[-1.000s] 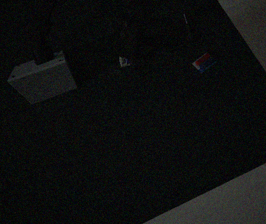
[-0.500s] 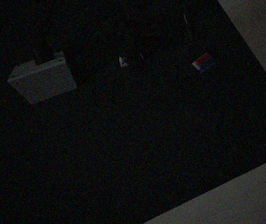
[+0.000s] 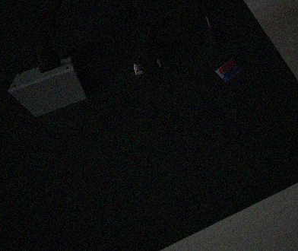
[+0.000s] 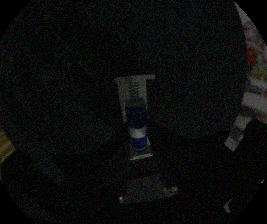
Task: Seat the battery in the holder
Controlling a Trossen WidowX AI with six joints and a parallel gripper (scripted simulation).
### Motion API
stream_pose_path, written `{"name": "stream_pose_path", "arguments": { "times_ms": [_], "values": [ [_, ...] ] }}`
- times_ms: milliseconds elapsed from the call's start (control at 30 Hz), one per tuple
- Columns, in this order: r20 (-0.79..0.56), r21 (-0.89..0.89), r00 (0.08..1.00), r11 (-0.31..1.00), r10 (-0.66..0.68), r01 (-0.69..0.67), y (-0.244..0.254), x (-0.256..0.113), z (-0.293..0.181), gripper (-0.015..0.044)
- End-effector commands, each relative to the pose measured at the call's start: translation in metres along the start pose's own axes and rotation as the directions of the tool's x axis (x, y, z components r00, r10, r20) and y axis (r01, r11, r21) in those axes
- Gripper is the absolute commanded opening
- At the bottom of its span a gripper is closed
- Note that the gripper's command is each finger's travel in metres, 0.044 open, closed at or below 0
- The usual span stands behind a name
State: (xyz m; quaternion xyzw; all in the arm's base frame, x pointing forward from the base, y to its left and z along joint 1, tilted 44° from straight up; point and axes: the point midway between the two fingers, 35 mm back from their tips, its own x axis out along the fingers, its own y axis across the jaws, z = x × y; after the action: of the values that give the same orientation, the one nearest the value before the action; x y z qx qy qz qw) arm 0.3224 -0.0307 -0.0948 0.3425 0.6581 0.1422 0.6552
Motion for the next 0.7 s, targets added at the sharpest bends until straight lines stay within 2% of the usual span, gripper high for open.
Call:
{"name": "stream_pose_path", "arguments": {
  "times_ms": [0, 33, 167, 667],
  "values": [
    [0.001, 0.006, 1.0, 1.0, 0.0, 0.0, 0.0, -0.001, 0.0, 0.007],
    [0.001, 0.006, 1.0, 1.0, 0.0, 0.0, 0.0, -0.001, 0.0, 0.007],
    [0.001, 0.006, 1.0, 1.0, 0.0, 0.0, 0.0, -0.001, 0.0, 0.0172],
    [0.001, 0.0, 1.0, 1.0, 0.0, 0.0, -0.001, -0.015, -0.001, 0.0172]
  ]
}}
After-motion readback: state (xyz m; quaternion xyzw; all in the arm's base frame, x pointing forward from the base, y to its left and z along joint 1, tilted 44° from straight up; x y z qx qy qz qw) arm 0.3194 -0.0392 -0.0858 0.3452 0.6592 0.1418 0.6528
